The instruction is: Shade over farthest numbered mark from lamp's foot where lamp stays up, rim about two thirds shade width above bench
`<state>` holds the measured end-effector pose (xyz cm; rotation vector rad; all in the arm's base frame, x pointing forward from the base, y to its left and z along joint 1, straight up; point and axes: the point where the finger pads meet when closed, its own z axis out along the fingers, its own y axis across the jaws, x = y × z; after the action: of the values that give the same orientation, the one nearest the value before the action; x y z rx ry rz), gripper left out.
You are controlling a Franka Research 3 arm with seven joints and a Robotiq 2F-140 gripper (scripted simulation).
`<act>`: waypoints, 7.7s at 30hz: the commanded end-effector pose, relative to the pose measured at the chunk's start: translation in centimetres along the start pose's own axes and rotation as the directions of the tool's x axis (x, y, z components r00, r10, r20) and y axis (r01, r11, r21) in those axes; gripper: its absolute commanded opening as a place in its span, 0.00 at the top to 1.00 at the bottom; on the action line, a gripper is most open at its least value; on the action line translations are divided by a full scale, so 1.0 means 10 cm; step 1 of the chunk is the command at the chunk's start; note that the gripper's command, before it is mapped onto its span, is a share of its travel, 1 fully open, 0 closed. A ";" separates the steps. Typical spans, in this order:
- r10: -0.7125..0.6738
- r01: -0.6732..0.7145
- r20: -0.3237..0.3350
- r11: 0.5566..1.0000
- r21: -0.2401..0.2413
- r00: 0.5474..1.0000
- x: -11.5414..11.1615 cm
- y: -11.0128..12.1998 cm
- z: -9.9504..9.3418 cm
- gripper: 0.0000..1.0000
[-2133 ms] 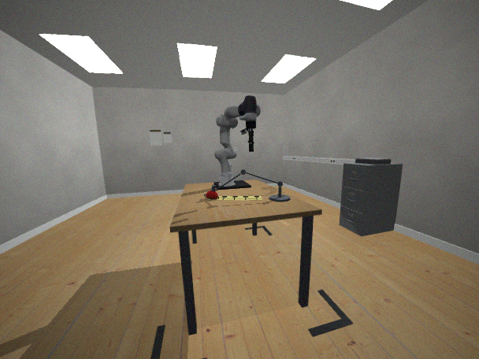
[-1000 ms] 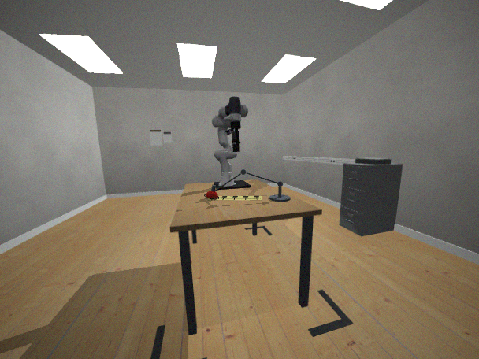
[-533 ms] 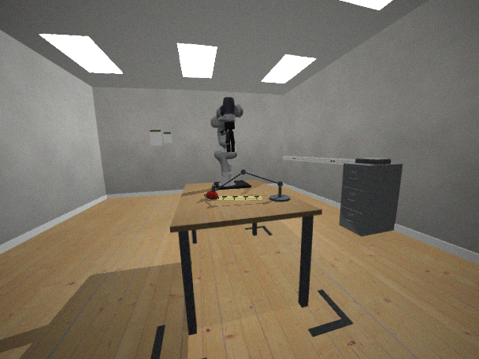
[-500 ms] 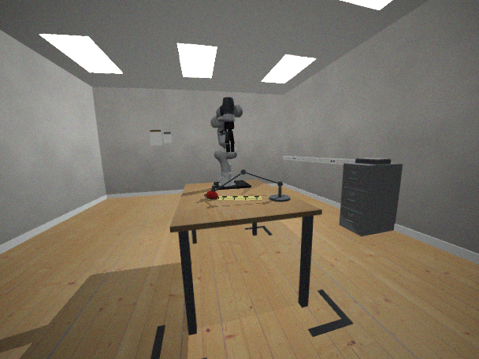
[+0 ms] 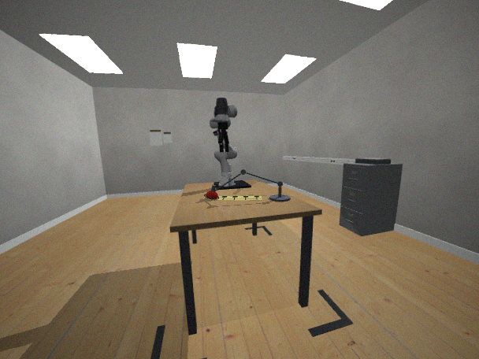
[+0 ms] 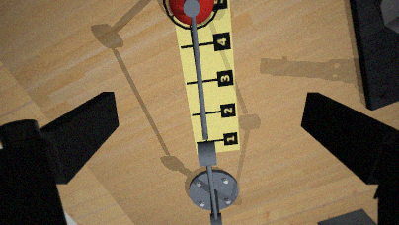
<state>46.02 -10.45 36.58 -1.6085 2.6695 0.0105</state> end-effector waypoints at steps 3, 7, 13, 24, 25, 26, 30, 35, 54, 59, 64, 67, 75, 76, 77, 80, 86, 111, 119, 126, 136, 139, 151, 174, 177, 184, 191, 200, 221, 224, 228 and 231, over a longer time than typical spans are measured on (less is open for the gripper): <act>-0.016 0.016 -0.004 1.000 -0.001 1.000 0.23 0.01 0.00 0.00; -0.010 0.010 -0.003 1.000 0.000 1.000 0.35 0.01 0.00 0.00; -0.001 0.001 0.000 1.000 0.001 1.000 0.41 -0.05 0.00 0.00; 0.017 -0.017 0.005 1.000 0.003 1.000 0.54 -0.18 0.00 0.00; 0.017 -0.017 0.005 1.000 0.003 1.000 0.54 -0.18 0.00 0.00; 0.013 -0.013 0.015 1.000 0.002 1.000 0.54 -0.18 0.00 0.00; -0.003 0.003 0.057 1.000 -0.002 0.998 0.54 -0.17 0.00 0.00; -0.022 0.023 0.110 1.000 -0.005 0.994 0.54 -0.16 0.00 0.00; -0.053 0.058 0.267 0.998 -0.011 0.962 0.57 -0.15 0.00 0.00; -0.056 0.062 0.293 0.998 -0.012 0.954 0.58 -0.15 0.00 0.00; -0.075 0.081 0.301 0.997 -0.009 0.951 0.57 -0.15 0.00 0.00; -0.086 0.093 0.306 0.996 -0.008 0.948 0.56 -0.15 0.00 0.00; -0.112 0.119 0.316 0.993 -0.005 0.942 0.53 -0.15 0.00 0.00; -0.112 0.119 0.316 0.993 -0.005 0.942 0.53 -0.15 0.00 0.00; -0.111 0.118 0.316 0.993 -0.005 0.942 0.54 -0.15 0.05 0.00; -0.107 0.115 0.315 0.993 -0.005 0.943 0.54 -0.16 0.21 0.00; -0.101 0.108 0.313 0.994 -0.007 0.944 0.56 -0.16 0.52 0.00; -0.091 0.108 0.315 0.993 -0.037 0.945 0.60 -0.06 1.51 0.00; -0.103 0.115 0.315 0.993 -0.019 0.943 0.59 -0.13 1.53 0.00; -0.112 0.119 0.316 0.993 -0.005 0.942 0.59 -0.18 1.55 0.00; -0.104 0.113 0.315 0.994 -0.011 0.943 0.52 -0.15 1.77 0.00; -0.101 0.111 0.315 0.994 -0.013 0.944 0.49 -0.14 1.85 0.00; -0.097 0.108 0.313 0.994 -0.020 0.945 0.42 -0.11 2.09 0.00; -0.083 0.099 0.306 0.994 -0.037 0.948 0.27 -0.03 2.59 0.00; -0.082 0.098 0.305 0.994 -0.038 0.949 0.25 -0.03 2.64 0.00; -0.094 0.107 0.310 0.994 -0.025 0.946 0.24 -0.07 2.66 0.00; -0.108 0.117 0.315 0.993 -0.009 0.943 0.22 -0.11 2.68 0.00; -0.098 0.107 0.313 0.994 -0.011 0.945 0.21 -0.12 2.68 0.90; -0.077 0.087 0.309 0.996 -0.019 0.948 0.22 -0.10 2.68 0.90; -0.080 0.090 0.309 0.996 -0.018 0.948 0.22 -0.11 2.68 0.90; -0.082 0.092 0.310 0.996 -0.016 0.947 0.22 -0.11 2.68 0.90; -0.087 0.096 0.310 0.995 -0.015 0.947 0.17 -0.11 2.64 0.90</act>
<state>46.43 -12.37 9.79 -1.5948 2.3644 0.2769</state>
